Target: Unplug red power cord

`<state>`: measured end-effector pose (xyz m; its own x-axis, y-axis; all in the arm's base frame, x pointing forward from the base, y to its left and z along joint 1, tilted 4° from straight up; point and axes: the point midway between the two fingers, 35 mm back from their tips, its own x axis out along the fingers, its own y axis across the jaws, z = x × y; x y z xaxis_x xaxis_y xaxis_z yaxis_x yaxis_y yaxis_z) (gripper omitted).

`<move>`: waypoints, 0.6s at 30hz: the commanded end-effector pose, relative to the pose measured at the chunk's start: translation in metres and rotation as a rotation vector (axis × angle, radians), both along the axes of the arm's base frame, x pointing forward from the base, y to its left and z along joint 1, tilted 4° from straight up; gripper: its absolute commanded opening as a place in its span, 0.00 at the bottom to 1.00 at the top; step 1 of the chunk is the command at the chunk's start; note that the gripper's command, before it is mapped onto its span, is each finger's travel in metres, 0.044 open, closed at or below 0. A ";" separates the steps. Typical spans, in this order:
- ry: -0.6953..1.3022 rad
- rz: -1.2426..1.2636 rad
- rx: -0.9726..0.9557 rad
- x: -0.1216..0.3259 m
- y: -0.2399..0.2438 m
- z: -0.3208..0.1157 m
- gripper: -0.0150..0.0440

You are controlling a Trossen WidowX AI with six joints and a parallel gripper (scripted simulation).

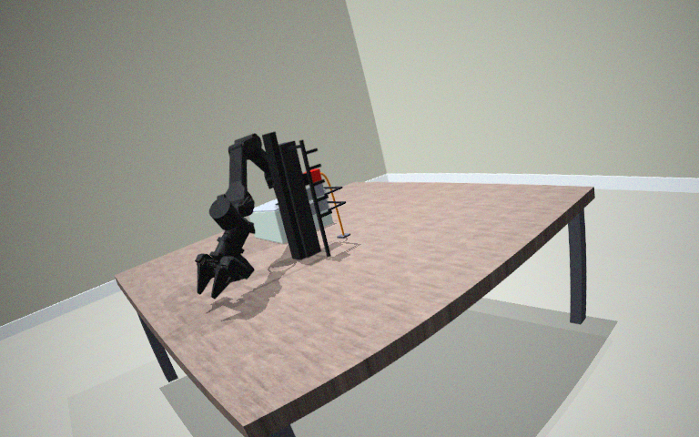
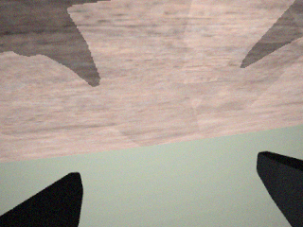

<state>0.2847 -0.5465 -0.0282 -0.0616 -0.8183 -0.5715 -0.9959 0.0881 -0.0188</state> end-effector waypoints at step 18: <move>-0.464 0.039 0.038 0.095 0.087 0.129 0.53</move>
<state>0.3706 -0.4754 0.0832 0.1973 -0.8044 -0.5603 -0.9142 0.0555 -0.4015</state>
